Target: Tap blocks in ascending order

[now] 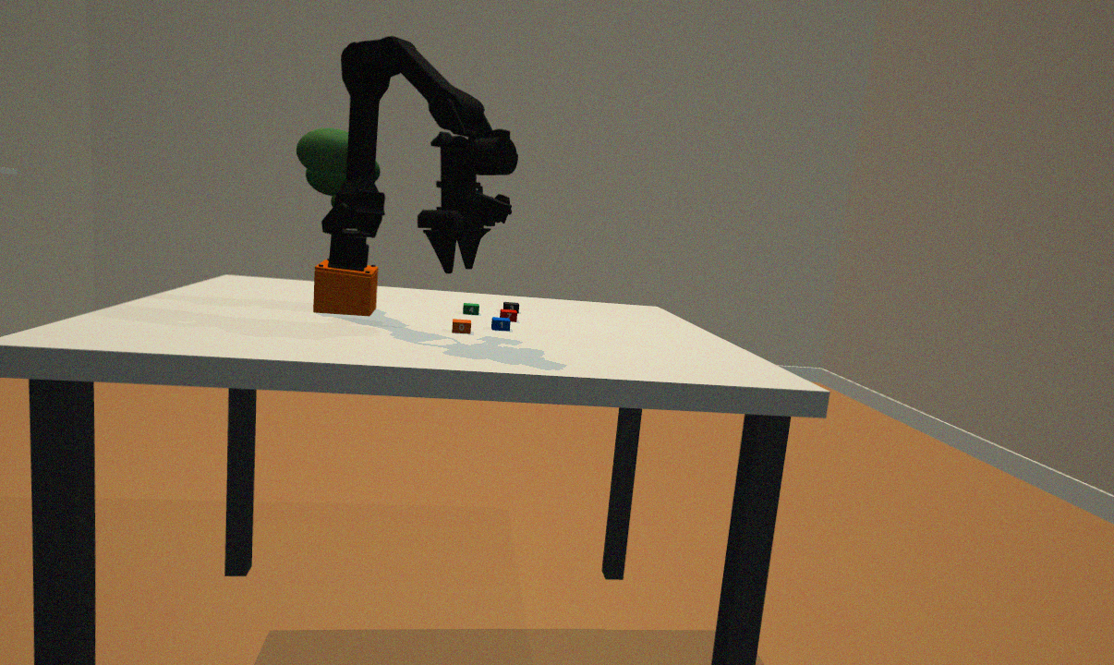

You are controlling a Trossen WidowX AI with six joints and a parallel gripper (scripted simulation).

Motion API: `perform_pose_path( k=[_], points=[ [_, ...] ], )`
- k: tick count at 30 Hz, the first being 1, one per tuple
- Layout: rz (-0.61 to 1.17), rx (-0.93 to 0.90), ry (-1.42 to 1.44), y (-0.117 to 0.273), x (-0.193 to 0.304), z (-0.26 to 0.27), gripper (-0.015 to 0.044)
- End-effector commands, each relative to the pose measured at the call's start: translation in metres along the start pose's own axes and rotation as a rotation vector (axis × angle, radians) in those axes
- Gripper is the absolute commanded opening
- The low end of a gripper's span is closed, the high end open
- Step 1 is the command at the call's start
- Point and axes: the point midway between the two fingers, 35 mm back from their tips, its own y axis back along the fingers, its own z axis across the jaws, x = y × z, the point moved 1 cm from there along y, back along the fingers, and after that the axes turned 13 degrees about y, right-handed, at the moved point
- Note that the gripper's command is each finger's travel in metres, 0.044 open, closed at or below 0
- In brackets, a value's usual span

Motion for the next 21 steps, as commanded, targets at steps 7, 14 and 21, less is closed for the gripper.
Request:
perform_pose_path(
  k=[7, 14, 21],
  points=[
    [0.068, 0.005, 0.404, 0.0140, -0.0191, 0.0401, 0.0400],
    [0.068, 0.005, 0.404, 0.0140, -0.0191, 0.0401, 0.0400],
    [0.068, 0.005, 0.404, 0.0140, -0.0191, 0.0401, 0.0400]
  ],
)
